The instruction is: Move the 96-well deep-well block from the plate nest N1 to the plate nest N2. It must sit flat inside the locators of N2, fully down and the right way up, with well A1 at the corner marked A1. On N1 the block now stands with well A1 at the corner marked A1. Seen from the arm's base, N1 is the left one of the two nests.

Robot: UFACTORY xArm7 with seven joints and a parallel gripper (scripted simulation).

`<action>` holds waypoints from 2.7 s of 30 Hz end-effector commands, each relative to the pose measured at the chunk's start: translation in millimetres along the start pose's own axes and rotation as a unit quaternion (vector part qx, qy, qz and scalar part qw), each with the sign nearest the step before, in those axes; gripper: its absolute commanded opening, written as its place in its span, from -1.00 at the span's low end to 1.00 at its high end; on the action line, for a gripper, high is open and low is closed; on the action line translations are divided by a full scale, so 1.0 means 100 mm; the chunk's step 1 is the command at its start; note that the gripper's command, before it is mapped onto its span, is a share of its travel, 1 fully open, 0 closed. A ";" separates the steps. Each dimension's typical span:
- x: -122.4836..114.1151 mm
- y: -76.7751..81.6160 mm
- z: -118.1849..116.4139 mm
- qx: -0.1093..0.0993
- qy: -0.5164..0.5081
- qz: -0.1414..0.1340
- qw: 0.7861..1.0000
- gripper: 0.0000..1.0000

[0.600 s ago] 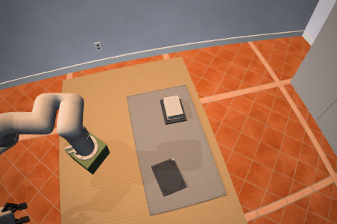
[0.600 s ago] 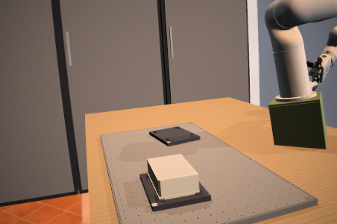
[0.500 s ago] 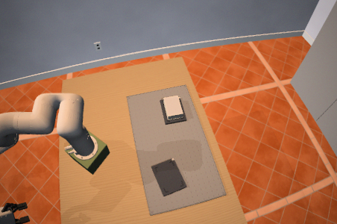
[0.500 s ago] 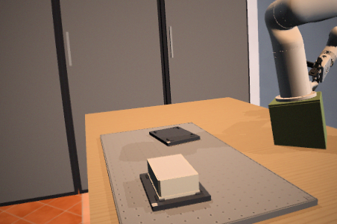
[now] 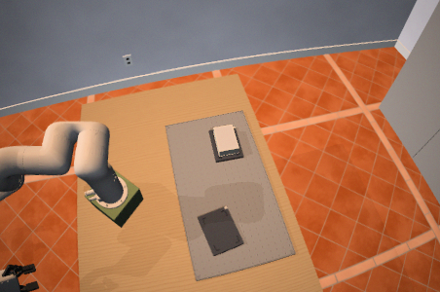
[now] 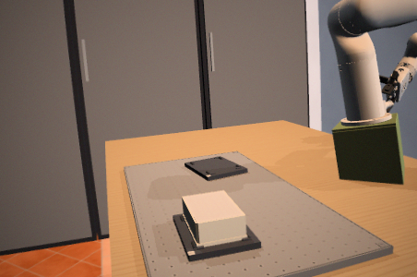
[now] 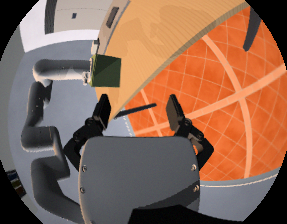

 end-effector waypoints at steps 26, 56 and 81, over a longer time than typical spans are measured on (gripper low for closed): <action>1.02 0.65 -0.30 -0.116 0.070 -0.047 0.990 1.00; 2.12 1.00 -0.76 -0.213 0.150 -0.094 0.961 1.00; 3.08 1.06 -1.27 -0.281 0.229 -0.134 0.922 1.00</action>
Point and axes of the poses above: the point where the finger pads meet when closed, its own y axis back along the fingers, its own z axis across the jaws, x = y × z, the point moved 5 cm from there along y, back along the fingers, and after that the axes turned 5 degrees about y, right-handed, at the moved point
